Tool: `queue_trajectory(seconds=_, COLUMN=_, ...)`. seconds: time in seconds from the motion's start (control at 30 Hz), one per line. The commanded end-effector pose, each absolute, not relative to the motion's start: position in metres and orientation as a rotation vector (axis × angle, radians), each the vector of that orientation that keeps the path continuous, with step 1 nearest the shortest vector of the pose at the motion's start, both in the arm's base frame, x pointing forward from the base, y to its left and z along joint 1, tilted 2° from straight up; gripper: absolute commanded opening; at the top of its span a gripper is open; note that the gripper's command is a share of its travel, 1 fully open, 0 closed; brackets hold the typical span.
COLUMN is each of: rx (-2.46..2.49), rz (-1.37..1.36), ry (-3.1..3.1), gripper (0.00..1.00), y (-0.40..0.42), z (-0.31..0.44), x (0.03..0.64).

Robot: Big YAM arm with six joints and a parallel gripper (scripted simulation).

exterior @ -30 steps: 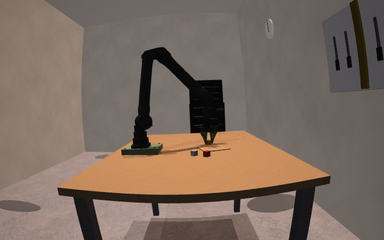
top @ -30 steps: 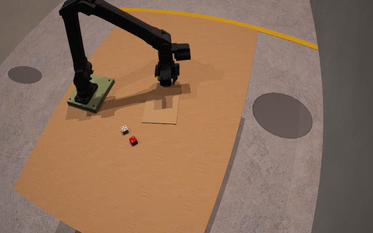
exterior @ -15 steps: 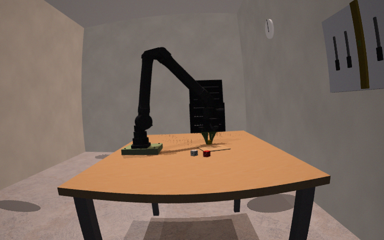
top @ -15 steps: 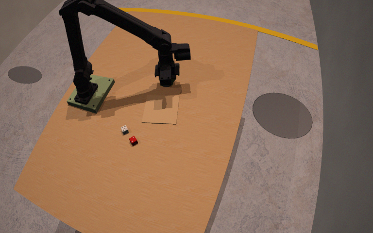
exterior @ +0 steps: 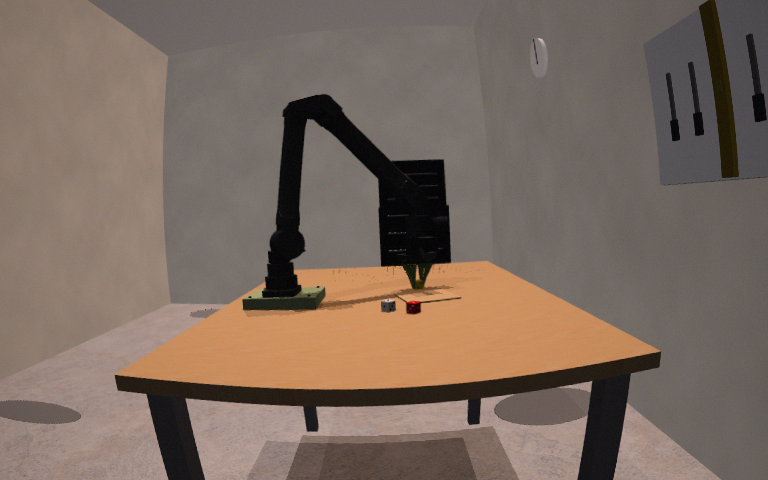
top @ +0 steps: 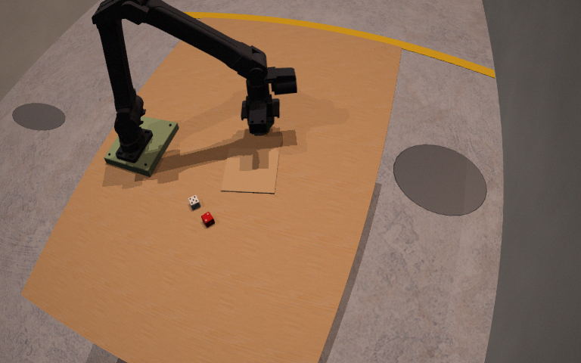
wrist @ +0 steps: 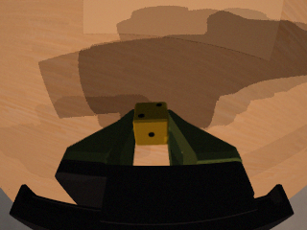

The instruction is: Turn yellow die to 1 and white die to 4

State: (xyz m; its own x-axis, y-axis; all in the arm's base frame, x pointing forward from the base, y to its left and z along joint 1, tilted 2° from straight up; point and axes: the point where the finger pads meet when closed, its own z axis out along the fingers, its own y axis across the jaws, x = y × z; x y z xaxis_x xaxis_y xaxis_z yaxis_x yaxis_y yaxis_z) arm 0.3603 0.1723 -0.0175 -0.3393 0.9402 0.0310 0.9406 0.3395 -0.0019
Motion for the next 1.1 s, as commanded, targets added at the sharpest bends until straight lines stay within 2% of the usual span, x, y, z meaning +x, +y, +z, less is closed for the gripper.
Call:
queue_trajectory(seconds=0.0, rx=-1.791, rz=-0.032, ry=-2.558, gripper=0.2, y=0.179, z=-0.018, x=0.36)
queue_trajectory(seconds=0.57, rx=-1.792, rz=-0.037, ry=-2.559, gripper=0.2, y=0.179, z=-0.014, x=0.361)
queue_trajectory(seconds=0.7, rx=-1.804, rz=-0.11, ry=-2.581, gripper=0.2, y=0.188, z=0.017, x=0.38)
queue_trajectory(seconds=1.07, rx=-1.797, rz=-0.118, ry=-2.59, gripper=0.2, y=0.182, z=0.083, x=0.381)
